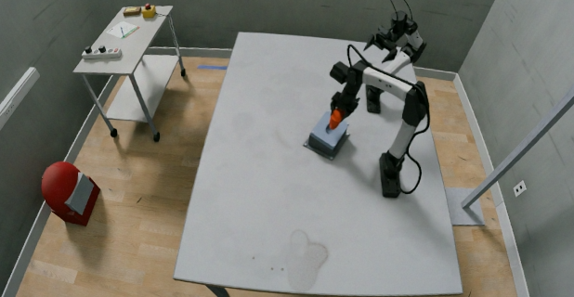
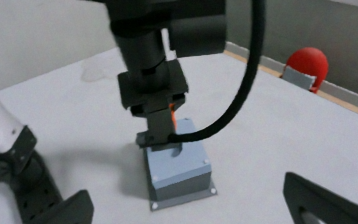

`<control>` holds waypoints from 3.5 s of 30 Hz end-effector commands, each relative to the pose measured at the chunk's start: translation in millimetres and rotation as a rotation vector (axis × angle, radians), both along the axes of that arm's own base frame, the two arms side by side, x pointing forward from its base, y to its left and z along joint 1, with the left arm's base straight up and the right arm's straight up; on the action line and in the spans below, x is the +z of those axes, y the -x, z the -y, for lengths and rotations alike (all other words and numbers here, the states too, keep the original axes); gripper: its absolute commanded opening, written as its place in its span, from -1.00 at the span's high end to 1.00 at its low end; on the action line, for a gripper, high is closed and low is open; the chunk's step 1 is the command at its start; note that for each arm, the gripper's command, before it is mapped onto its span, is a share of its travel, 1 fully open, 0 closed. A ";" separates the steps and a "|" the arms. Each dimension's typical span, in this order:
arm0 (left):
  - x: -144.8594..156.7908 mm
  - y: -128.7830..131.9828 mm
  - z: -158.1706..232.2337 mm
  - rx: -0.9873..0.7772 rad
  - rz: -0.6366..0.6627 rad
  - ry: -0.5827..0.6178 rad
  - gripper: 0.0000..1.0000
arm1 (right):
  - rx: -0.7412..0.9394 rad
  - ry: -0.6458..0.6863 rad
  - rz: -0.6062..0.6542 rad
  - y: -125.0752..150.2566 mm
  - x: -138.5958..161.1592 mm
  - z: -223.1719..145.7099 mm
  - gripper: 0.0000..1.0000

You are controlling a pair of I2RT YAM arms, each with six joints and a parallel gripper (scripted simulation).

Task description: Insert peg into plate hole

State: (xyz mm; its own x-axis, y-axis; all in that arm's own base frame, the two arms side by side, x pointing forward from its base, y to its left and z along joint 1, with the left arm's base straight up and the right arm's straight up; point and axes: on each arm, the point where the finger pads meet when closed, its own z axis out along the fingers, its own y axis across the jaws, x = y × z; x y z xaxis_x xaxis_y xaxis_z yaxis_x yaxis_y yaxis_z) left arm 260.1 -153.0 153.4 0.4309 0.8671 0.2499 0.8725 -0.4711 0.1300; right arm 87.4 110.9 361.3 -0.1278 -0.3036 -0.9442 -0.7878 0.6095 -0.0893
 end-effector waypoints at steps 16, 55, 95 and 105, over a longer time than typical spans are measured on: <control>-14.0 -19.7 11.2 0.020 0.083 0.043 0.20 | 0.089 0.028 -0.013 21.4 -6.2 22.3 -1.00; -24.5 -14.5 10.7 0.006 0.052 0.027 0.20 | 0.095 0.037 -0.014 19.7 -7.4 17.3 -1.00; -50.6 -15.8 16.0 0.010 0.059 0.034 0.20 | 0.095 0.037 -0.014 19.7 -7.4 17.3 -1.00; -56.2 -17.6 16.2 0.010 0.065 0.029 0.20 | 0.095 0.037 -0.014 19.7 -7.4 17.3 -1.00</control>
